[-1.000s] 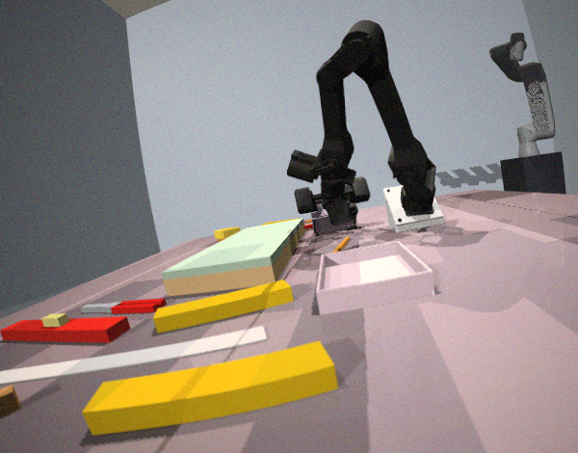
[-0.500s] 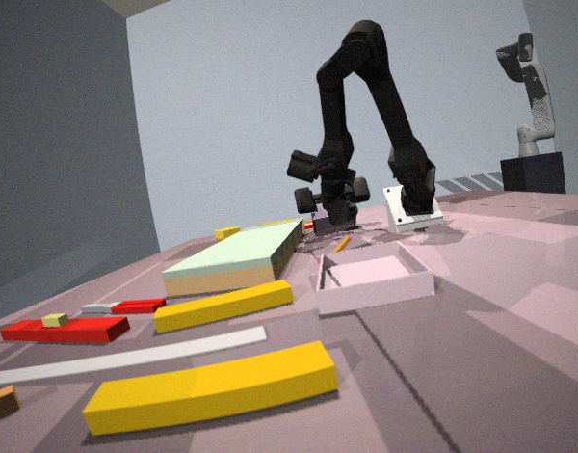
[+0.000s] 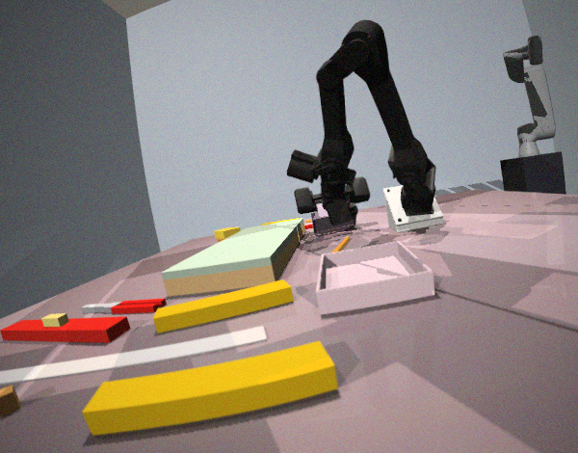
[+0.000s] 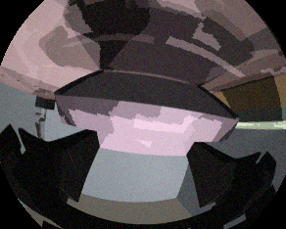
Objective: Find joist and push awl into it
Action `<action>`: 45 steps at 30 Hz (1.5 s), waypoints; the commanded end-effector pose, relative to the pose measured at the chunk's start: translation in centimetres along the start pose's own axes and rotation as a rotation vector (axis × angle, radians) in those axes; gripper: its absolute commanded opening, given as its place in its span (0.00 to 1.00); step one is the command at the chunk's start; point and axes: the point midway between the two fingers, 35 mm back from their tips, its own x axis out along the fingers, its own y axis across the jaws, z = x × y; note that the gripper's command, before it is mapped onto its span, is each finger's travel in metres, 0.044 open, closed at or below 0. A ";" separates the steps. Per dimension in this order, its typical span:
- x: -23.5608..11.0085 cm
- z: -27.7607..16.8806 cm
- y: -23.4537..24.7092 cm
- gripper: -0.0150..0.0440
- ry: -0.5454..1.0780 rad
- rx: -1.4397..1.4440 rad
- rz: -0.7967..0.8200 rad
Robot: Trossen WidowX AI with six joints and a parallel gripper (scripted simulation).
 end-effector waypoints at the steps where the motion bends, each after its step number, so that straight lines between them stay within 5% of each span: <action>1: 0.0 0.0 0.0 0.94 0.000 0.000 0.000; 3: 0.0 0.0 0.0 1.00 0.000 0.000 0.000; 45: -2.3 0.0 -0.1 1.00 -0.001 0.000 0.000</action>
